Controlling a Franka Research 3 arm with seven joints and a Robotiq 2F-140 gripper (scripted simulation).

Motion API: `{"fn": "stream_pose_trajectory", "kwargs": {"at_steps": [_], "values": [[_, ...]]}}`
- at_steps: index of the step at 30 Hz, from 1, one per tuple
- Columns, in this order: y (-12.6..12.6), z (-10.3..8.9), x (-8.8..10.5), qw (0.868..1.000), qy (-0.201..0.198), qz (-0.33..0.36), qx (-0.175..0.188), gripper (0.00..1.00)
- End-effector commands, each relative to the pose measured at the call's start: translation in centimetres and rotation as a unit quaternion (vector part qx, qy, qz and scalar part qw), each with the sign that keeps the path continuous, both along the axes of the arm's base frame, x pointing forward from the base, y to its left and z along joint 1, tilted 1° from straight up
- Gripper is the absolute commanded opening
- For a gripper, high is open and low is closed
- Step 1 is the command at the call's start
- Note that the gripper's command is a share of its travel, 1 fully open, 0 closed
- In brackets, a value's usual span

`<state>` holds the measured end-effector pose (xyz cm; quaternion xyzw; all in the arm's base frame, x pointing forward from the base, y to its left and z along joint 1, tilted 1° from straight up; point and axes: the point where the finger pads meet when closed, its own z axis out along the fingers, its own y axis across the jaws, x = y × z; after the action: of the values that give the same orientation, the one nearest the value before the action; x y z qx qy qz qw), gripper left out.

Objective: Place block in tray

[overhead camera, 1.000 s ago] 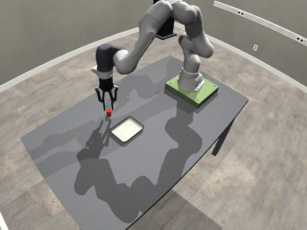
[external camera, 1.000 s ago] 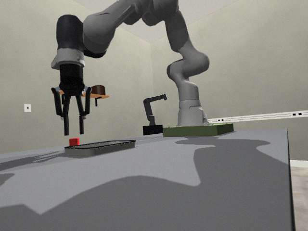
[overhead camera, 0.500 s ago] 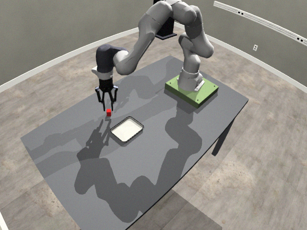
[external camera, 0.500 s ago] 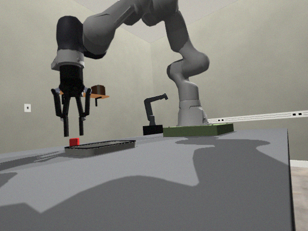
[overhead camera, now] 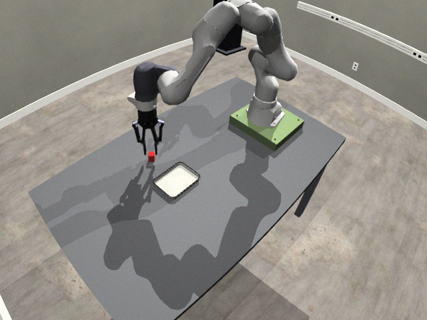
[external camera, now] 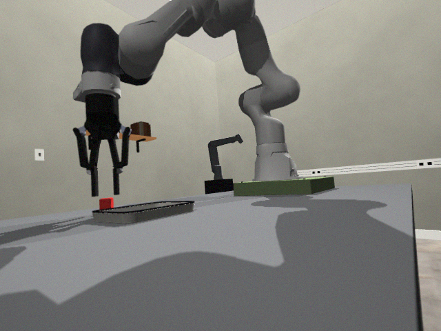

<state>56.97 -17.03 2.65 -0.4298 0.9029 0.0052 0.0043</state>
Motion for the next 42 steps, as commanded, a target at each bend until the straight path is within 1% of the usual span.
{"fn": "stream_pose_trajectory", "kwargs": {"at_steps": [1,11,14,30,31,42], "values": [[0.0,-0.5,-0.1,1.000,0.000,0.001,0.000,0.35],[0.0,-3.2,0.0,1.000,0.000,0.001,0.000,0.35],[0.1,-3.8,0.0,1.000,0.000,0.001,0.000,0.35],[0.1,-4.0,0.0,1.000,0.000,0.001,0.000,0.35],[0.1,-4.0,0.0,1.000,0.000,0.001,0.000,0.10],[0.1,-4.0,0.0,1.000,0.000,0.001,0.000,0.10]]}}
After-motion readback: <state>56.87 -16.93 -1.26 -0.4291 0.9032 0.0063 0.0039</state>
